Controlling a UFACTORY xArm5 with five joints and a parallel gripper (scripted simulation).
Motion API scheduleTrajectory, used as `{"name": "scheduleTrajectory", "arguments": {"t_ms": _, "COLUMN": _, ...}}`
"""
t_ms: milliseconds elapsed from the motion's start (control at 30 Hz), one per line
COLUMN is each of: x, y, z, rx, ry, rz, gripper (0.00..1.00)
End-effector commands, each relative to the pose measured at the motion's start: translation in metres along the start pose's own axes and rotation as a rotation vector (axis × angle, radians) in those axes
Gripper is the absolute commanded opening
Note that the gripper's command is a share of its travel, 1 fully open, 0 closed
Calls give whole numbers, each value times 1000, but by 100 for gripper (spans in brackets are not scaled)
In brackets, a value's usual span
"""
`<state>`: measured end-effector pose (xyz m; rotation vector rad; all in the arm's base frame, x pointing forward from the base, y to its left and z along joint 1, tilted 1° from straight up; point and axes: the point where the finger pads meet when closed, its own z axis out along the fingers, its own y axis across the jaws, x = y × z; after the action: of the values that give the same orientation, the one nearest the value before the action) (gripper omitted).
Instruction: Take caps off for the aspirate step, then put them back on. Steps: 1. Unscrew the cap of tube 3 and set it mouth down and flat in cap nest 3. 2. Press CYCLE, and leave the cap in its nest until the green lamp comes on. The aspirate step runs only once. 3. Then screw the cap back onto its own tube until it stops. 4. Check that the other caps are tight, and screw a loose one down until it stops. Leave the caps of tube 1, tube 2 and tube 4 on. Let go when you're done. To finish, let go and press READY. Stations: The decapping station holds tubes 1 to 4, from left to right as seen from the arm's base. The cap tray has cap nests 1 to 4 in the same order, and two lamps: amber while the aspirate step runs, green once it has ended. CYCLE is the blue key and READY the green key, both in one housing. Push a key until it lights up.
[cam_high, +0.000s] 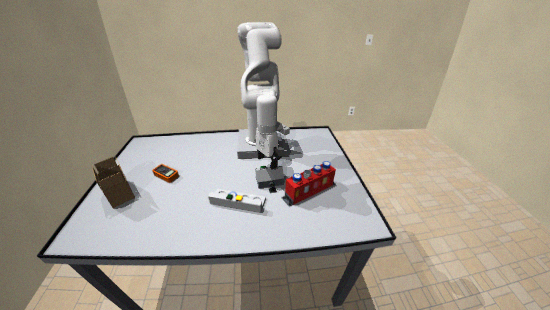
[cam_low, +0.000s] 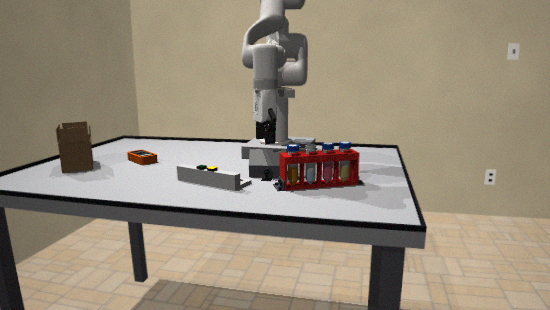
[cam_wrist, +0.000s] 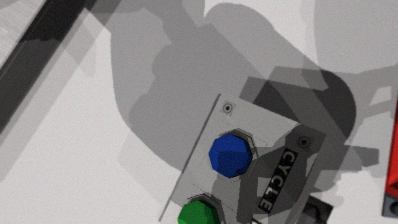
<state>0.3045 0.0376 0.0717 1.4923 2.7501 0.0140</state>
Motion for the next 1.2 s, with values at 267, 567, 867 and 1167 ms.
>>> {"name": "scheduleTrajectory", "arguments": {"t_ms": 267, "x": -58, "y": 29, "z": 6, "rx": 0, "ry": 16, "rz": -642, "gripper": 100}}
{"name": "scheduleTrajectory", "arguments": {"t_ms": 567, "x": -109, "y": 53, "z": 10, "rx": 1, "ry": 17, "rz": -695, "gripper": 100}}
{"name": "scheduleTrajectory", "arguments": {"t_ms": 867, "x": -165, "y": 79, "z": 14, "rx": 1, "ry": 17, "rz": -695, "gripper": 100}}
{"name": "scheduleTrajectory", "arguments": {"t_ms": 1167, "x": -213, "y": 101, "z": 18, "rx": 1, "ry": 16, "rz": -695, "gripper": 100}}
